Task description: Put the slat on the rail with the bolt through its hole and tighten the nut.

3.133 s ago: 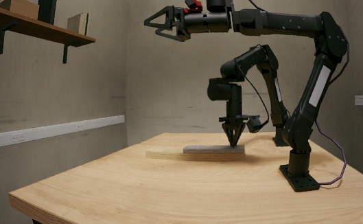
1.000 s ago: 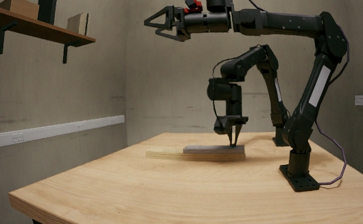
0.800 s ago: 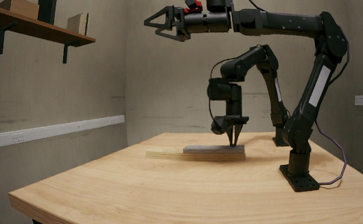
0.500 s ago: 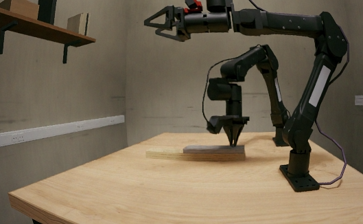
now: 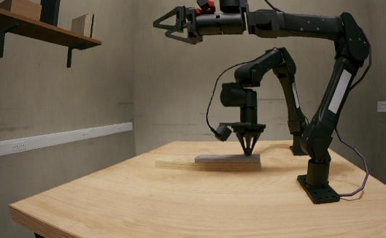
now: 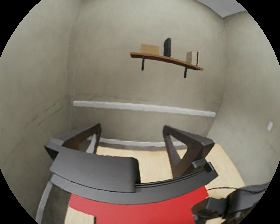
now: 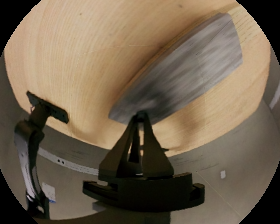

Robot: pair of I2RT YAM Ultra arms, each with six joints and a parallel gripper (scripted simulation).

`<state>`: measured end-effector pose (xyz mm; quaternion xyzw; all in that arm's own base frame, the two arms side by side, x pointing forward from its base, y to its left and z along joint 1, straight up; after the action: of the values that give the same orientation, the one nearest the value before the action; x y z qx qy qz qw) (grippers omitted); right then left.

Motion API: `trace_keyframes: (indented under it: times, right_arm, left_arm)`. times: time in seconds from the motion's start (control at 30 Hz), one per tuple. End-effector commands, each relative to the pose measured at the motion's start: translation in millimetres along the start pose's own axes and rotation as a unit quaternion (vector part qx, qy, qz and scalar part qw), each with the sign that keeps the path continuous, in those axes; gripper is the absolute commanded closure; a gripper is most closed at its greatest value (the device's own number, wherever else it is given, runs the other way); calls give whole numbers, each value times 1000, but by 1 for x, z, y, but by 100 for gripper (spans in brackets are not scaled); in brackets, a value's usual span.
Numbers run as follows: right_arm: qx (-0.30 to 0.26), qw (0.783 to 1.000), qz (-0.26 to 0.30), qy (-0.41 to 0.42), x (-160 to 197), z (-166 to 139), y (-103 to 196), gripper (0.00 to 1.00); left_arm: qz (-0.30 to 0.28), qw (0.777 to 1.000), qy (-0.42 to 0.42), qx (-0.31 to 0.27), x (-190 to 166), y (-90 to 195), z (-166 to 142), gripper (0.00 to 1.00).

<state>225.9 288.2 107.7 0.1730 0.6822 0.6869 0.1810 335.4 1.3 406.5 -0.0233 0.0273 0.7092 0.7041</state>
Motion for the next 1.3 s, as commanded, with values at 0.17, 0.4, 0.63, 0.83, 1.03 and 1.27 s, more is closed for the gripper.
trace_keyframes:
  times: [0.17, 0.4, 0.63, 0.83, 1.03, 1.27]
  right_arm:
    - [2, 997, 8, -80, 6, 0, -7, 88]
    - [3, 989, 8, -149, 6, 0, -7, 88]
    - [4, 978, 8, -208, 6, 0, -7, 88]
    - [4, 966, 8, -257, 6, 0, -7, 88]
    - [4, 949, 7, -314, 6, -1, -7, 88]
    - [5, 933, 7, -361, 6, -1, -7, 88]
  left_arm:
    - [-4, 1000, -1, -9, -1, 5, 5, 0]
    - [-4, 1000, -1, -9, -1, 5, 5, 0]
    - [-4, 1000, -1, -9, -1, 5, 5, 0]
    - [-4, 1000, -1, -9, -1, 5, 5, 0]
    - [-4, 1000, -1, -9, -1, 5, 5, 0]
    - [-4, 1000, -1, -9, -1, 5, 5, 0]
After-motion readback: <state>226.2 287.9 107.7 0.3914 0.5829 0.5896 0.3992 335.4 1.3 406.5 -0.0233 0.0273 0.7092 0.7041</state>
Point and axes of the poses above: on each arm, the point where the finger pads meet when closed, its own y axis back along the fingers, its own x axis across the jaws, z = x × y, the point moved 5 cm from there along y, back along the fingers, and after that the axes turned 4 degrees about y, right-handed, at the moved point
